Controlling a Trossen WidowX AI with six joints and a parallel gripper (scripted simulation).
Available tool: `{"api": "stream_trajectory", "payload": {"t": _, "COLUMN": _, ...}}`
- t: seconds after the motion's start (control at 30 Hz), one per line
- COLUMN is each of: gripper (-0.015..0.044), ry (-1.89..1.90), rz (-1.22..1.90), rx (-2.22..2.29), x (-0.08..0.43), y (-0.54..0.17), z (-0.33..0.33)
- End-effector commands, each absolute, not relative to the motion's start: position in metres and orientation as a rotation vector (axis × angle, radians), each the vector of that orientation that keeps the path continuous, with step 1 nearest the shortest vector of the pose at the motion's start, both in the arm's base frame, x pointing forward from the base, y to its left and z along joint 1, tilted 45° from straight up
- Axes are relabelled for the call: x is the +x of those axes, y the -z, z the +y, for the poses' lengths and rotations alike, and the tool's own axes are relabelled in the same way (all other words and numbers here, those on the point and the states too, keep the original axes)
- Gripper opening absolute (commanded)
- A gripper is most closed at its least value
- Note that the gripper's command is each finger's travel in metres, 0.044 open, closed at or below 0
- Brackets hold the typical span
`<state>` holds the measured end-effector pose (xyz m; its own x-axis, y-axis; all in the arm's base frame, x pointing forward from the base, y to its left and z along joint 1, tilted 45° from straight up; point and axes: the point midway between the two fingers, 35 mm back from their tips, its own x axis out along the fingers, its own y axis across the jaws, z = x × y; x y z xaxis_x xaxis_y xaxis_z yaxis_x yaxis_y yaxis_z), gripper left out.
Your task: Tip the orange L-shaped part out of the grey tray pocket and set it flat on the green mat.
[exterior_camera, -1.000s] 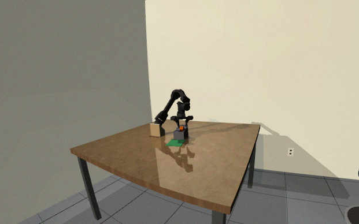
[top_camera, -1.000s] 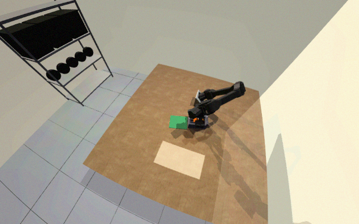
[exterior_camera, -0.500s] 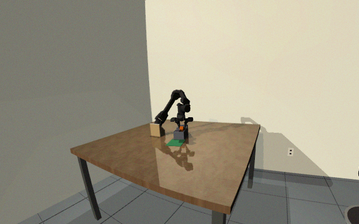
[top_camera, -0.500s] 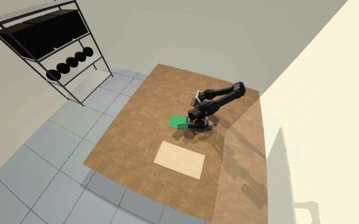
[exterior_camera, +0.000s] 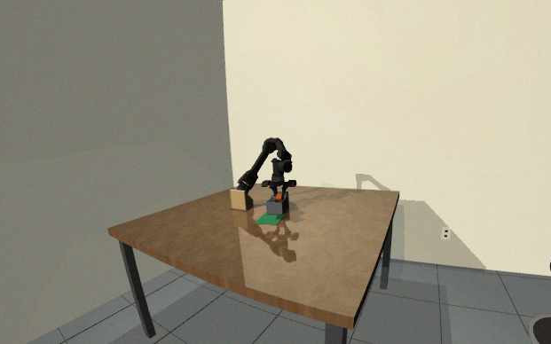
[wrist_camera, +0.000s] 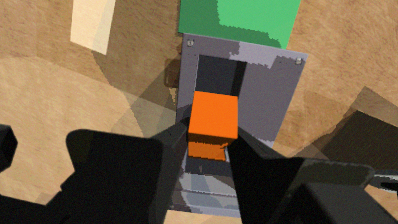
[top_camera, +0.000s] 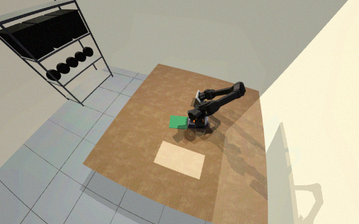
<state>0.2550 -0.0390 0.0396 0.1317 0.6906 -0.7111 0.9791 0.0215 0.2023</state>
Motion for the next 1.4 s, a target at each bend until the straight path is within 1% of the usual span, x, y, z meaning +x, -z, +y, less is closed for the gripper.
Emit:
{"api": "stream_trajectory", "payload": {"t": 0.0, "gripper": 0.0, "ry": 0.539, "rz": 1.622, "rx": 1.731, "x": 0.255, "y": -0.04, "z": -0.039}}
{"api": "stream_trajectory", "payload": {"t": 1.37, "gripper": 0.0, "ry": 0.546, "rz": 1.626, "rx": 1.738, "x": 0.246, "y": -0.082, "z": -0.081}}
